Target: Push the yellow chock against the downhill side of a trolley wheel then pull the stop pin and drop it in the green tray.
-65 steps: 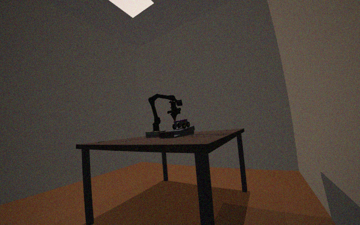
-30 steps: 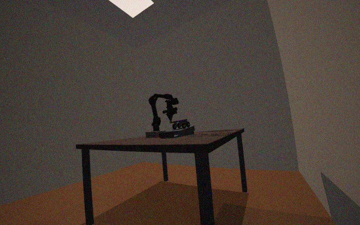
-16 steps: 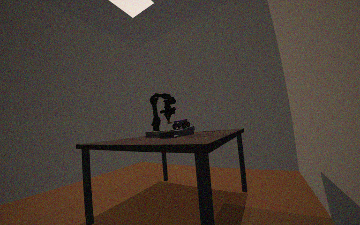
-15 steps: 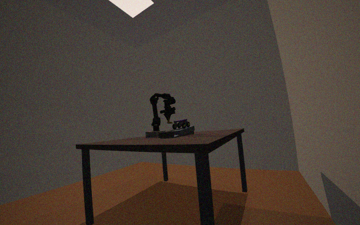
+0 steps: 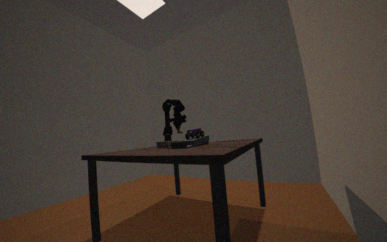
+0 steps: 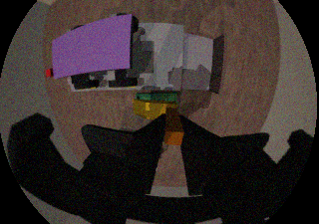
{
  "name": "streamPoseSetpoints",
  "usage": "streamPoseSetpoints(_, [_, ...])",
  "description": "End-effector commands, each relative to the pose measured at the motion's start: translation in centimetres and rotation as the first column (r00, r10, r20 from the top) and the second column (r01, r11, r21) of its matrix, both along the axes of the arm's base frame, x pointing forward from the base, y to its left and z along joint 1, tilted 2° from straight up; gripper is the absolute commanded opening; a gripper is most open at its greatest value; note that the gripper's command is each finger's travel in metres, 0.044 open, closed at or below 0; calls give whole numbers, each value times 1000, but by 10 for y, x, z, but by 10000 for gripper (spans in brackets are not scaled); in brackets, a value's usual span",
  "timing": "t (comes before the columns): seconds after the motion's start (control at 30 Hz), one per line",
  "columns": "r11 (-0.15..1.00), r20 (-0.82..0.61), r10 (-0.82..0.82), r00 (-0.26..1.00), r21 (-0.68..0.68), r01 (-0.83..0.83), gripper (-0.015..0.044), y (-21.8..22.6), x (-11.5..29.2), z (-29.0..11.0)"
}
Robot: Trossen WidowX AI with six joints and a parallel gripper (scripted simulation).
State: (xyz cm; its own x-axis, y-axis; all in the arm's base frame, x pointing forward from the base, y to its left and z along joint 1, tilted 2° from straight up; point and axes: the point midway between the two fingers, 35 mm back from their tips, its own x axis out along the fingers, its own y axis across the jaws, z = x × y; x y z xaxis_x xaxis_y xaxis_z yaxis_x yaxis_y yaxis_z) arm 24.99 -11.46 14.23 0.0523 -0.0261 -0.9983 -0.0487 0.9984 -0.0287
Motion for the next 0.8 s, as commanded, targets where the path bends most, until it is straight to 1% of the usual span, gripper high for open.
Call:
streamPoseSetpoints(0.0, [1000, 4, 5, 1000, 3, -5, 0, -16, 5, -1])
streamPoseSetpoints(0.1, [1000, 2, 6, 1000, 21, -6, 0, -19, 6, -1])
streamPoseSetpoints(0.2, [996, -2, 10, 1000, 93, -10, 0, -22, 6, -1])
streamPoseSetpoints(0.27, [994, -2, 11, 1000, 113, -10, 0, -23, 6, -1])
streamPoseSetpoints(0.4, [994, -2, 10, 1000, 113, -10, 0, -23, 7, -1])
streamPoseSetpoints(0.77, [994, 1, 11, 1000, 113, -11, 0, -24, 36, -5])
